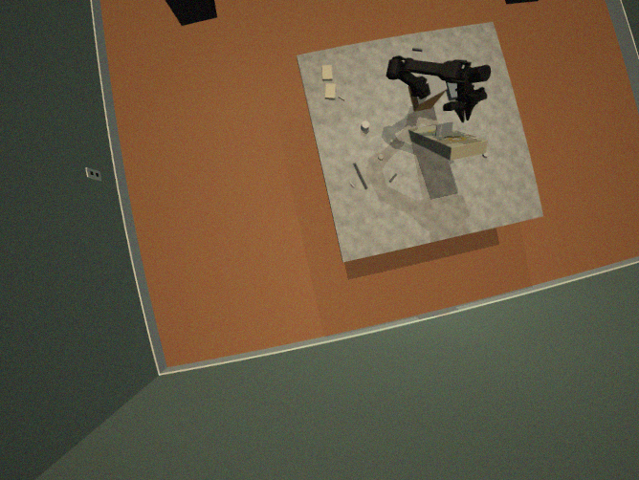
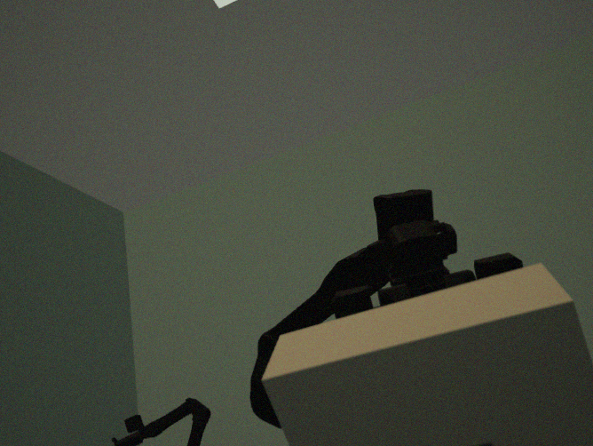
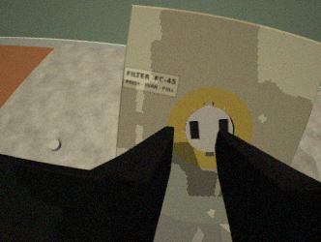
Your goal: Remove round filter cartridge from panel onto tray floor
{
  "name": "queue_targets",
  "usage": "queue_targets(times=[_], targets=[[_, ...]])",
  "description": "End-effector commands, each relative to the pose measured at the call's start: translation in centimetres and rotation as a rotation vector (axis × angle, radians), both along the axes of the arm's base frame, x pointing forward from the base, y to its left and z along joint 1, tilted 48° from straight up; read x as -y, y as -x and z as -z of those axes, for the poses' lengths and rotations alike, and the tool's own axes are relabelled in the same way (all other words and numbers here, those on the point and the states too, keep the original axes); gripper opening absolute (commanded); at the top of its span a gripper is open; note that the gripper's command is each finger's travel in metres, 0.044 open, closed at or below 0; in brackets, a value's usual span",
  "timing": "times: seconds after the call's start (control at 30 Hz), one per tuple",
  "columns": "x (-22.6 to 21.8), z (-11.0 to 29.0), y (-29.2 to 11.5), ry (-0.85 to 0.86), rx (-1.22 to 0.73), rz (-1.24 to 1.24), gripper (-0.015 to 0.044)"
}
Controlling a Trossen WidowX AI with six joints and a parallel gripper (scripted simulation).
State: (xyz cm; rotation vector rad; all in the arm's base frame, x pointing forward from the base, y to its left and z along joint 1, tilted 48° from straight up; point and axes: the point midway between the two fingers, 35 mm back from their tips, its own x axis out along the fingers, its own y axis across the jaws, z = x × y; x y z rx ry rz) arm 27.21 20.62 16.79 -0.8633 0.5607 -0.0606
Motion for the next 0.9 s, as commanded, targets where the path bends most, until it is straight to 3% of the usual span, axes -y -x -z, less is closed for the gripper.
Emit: queue_targets(times=[0.0,0.87], targets=[[3.0,1.2,-0.5,0.241,-0.036,0.034,0.0105],[3.8,2.4,-2.6,0.236,-0.042,0.036,0.0105]])
